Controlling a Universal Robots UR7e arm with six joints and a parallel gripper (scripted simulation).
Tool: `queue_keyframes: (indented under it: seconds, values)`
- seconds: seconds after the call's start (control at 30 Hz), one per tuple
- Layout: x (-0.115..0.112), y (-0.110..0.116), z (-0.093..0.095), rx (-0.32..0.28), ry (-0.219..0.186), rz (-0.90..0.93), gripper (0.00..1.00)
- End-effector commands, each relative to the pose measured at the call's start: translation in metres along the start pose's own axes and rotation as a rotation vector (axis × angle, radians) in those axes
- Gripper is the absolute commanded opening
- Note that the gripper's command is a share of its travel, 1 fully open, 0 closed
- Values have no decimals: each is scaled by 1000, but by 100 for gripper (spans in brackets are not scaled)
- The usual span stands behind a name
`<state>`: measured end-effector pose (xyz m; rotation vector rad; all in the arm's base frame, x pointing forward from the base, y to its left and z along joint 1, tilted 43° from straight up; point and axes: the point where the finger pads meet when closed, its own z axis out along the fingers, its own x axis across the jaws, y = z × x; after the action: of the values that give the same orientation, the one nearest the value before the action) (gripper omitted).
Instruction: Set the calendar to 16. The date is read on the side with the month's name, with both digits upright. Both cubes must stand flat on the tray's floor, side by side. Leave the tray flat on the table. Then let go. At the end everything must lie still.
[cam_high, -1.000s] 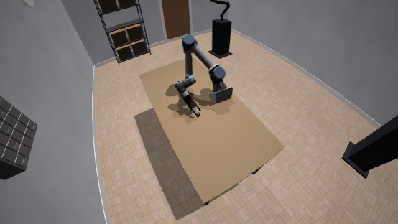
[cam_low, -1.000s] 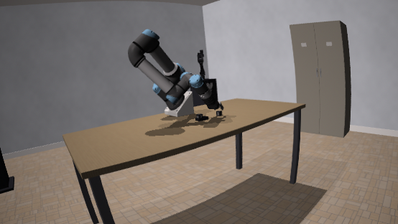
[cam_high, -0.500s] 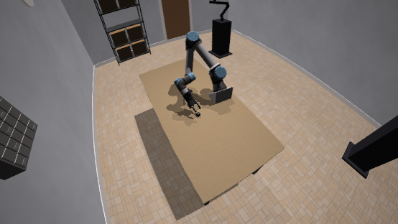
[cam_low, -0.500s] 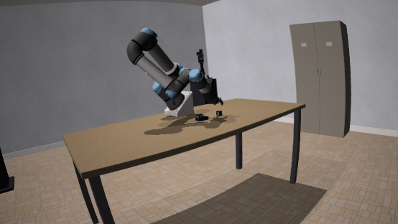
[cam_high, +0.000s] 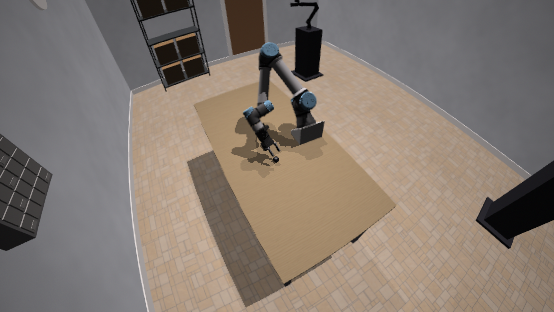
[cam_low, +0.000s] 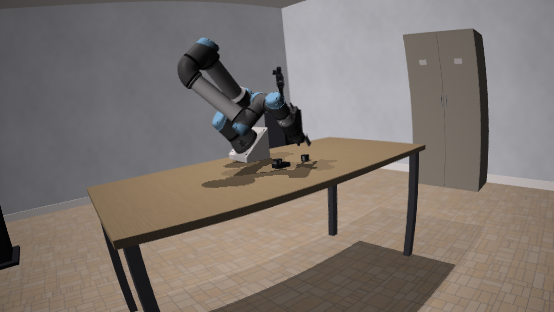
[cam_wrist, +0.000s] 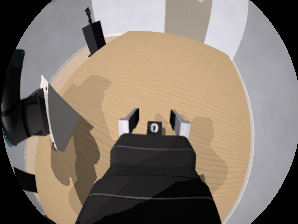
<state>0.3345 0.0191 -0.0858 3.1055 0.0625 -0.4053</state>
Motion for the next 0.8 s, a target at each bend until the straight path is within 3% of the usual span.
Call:
queue_keyframes:
  seconds: [0.0,0.23,0.6,0.77]
  values:
    - [0,-1,0,-80,-1,-1,100]
    - [1,-2,-1,-174,6,1,100]
    - [1,-3,-1,-201,7,1,100]
    - [0,-3,0,-269,0,2,100]
